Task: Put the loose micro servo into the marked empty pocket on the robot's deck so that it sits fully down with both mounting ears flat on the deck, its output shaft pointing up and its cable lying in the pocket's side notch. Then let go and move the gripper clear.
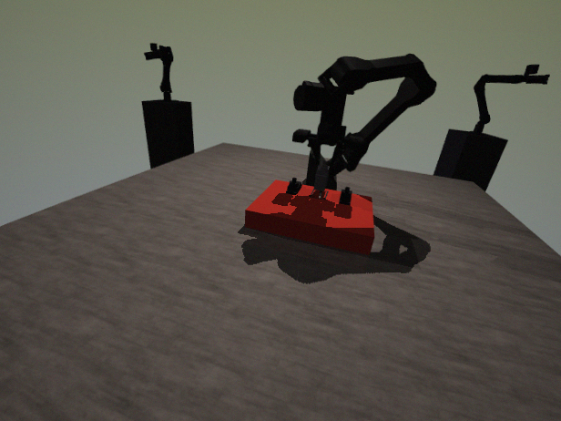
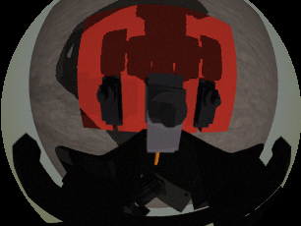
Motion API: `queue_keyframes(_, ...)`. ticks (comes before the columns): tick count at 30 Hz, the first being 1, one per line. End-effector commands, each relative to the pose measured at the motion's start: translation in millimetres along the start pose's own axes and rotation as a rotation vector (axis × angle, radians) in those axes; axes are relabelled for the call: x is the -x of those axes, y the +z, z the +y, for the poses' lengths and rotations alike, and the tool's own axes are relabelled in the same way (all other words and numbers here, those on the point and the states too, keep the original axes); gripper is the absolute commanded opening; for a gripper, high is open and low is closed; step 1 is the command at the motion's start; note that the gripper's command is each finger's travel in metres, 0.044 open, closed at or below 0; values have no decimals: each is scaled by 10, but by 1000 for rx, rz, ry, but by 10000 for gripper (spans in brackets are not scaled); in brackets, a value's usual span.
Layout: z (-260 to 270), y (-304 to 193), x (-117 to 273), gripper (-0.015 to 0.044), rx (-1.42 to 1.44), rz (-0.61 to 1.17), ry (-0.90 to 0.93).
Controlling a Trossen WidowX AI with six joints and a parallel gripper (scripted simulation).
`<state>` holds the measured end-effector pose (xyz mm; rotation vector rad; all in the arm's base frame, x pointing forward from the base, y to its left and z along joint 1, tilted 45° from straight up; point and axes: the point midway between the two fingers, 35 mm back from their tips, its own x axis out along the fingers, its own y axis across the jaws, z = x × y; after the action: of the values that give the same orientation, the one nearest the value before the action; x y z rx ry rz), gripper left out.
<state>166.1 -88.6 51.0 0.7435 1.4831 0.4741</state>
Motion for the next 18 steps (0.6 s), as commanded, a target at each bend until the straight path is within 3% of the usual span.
queue_keyframes(1,-3,7,-45,0,-1,-7,-2)
queue_keyframes(18,-1,11,-116,0,-1,-7,-2)
